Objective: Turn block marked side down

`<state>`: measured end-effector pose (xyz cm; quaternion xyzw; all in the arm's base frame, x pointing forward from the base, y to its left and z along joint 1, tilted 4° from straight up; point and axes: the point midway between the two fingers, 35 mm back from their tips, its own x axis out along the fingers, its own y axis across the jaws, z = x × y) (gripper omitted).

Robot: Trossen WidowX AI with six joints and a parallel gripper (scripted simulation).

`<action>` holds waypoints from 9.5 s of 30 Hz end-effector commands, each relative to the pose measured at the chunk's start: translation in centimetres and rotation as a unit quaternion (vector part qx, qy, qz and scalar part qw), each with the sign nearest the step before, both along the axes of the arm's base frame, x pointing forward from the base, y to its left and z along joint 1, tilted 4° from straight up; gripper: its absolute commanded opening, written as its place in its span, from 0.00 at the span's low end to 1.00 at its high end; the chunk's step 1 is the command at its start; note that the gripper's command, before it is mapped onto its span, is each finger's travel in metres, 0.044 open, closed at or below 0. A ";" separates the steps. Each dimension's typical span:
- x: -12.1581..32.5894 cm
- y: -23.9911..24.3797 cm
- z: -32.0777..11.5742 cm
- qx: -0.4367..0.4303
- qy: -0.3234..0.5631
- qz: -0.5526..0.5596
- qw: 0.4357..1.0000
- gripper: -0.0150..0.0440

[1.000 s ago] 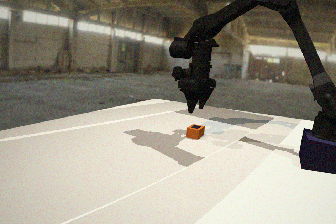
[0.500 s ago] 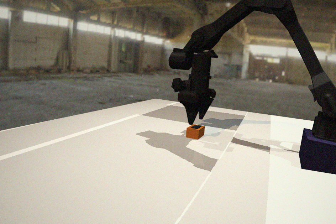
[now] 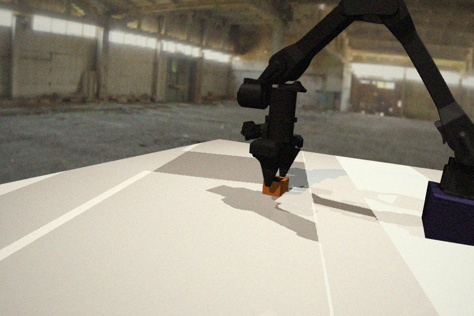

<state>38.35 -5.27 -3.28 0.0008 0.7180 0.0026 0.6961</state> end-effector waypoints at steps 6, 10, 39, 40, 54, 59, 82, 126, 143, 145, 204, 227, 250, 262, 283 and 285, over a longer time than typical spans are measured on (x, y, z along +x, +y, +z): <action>-0.3 0.0 -1.1 -0.001 0.005 0.002 1.000 0.87; -0.3 0.0 -1.1 -0.001 0.005 0.002 1.000 0.72; -0.2 0.0 1.9 -0.001 0.005 0.002 1.000 0.25; -0.2 0.0 1.9 -0.001 0.005 0.002 1.000 0.25; 0.1 -0.1 1.0 0.001 -0.089 -0.001 0.996 0.25; 0.1 -0.1 0.8 0.002 -0.126 -0.002 0.992 0.25; -0.8 -0.1 1.1 0.000 -0.269 0.001 0.963 0.25; -1.3 0.0 -1.8 0.001 -0.531 0.000 0.847 0.25; -1.3 0.0 -1.6 0.002 -0.539 0.000 0.842 0.34; -1.3 0.0 -1.6 0.002 -0.539 0.000 0.842 0.43; 0.0 -0.5 2.2 -0.001 -0.355 -0.003 0.935 1.00; -2.7 0.0 5.8 0.000 -0.267 0.002 0.964 1.00; 1.0 -0.2 7.9 0.000 -0.020 0.001 1.000 1.00; 1.1 -0.1 7.9 -0.001 0.004 0.002 1.000 1.00; 0.9 -0.1 2.5 -0.001 0.004 0.002 1.000 1.00; 0.9 -0.1 2.1 -0.001 0.004 0.002 1.000 1.00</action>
